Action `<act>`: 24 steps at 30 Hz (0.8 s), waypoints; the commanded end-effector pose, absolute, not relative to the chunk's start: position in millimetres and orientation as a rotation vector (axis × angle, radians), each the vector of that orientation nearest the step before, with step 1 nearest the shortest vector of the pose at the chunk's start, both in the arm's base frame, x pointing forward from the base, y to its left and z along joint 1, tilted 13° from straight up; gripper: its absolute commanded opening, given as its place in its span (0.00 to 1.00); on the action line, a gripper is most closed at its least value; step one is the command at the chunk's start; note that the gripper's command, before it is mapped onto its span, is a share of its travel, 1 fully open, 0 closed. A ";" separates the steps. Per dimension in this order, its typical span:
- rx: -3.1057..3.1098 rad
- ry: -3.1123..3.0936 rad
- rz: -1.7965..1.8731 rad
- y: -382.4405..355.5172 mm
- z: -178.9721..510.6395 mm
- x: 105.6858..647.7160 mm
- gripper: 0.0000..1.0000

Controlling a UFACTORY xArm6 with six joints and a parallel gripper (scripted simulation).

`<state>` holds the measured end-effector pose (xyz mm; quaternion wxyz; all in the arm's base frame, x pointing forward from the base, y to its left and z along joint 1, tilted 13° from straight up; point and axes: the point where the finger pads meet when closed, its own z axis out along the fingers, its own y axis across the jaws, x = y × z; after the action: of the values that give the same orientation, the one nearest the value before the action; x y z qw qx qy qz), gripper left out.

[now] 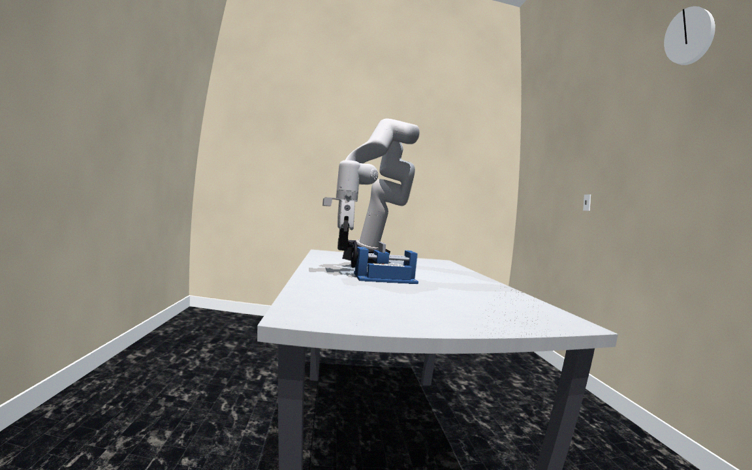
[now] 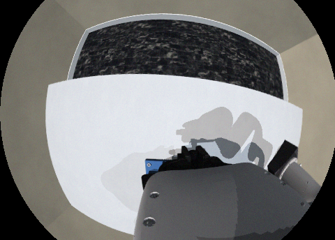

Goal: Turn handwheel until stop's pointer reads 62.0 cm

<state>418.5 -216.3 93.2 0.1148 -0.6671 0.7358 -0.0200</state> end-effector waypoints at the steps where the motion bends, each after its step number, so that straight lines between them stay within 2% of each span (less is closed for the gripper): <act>1: -1.955 2.156 -0.063 -215.3 88.6 410.9 0.06; 24: -1.955 2.156 -0.063 -209.3 50.6 404.3 0.06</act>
<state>402.7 -209.1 53.4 0.1146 -0.6671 0.7358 -0.0206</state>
